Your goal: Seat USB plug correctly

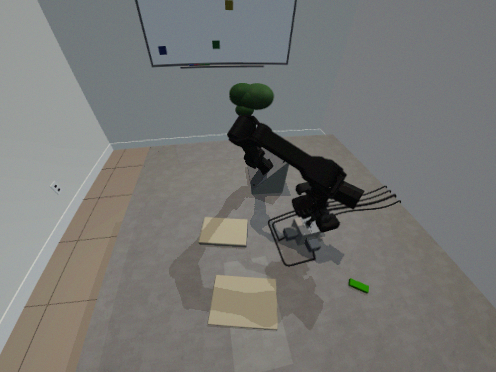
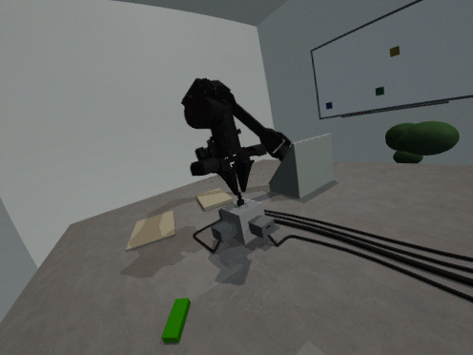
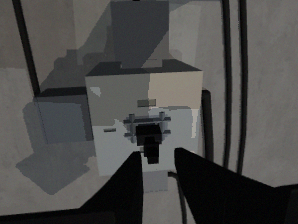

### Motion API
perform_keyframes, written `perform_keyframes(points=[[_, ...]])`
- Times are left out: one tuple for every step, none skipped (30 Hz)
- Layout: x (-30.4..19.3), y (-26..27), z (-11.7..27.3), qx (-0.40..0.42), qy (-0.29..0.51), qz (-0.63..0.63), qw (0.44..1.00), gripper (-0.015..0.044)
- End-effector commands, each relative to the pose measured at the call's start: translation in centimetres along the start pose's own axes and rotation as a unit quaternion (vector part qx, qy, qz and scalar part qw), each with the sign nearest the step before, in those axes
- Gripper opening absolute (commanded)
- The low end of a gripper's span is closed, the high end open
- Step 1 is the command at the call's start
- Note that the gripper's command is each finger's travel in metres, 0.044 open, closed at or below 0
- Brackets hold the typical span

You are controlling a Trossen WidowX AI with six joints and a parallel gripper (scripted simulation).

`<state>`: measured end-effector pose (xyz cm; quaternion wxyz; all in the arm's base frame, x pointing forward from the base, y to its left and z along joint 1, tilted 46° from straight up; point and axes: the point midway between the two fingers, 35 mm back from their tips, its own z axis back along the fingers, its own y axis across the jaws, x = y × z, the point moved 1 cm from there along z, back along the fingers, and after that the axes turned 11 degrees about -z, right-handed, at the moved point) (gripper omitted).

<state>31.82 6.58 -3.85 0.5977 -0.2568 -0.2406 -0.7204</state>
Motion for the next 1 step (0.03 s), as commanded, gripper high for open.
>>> perform_keyframes(points=[[-0.14, 0.18, 0.67, 0.003, 0.005, -0.005, 1.0, 0.0095]])
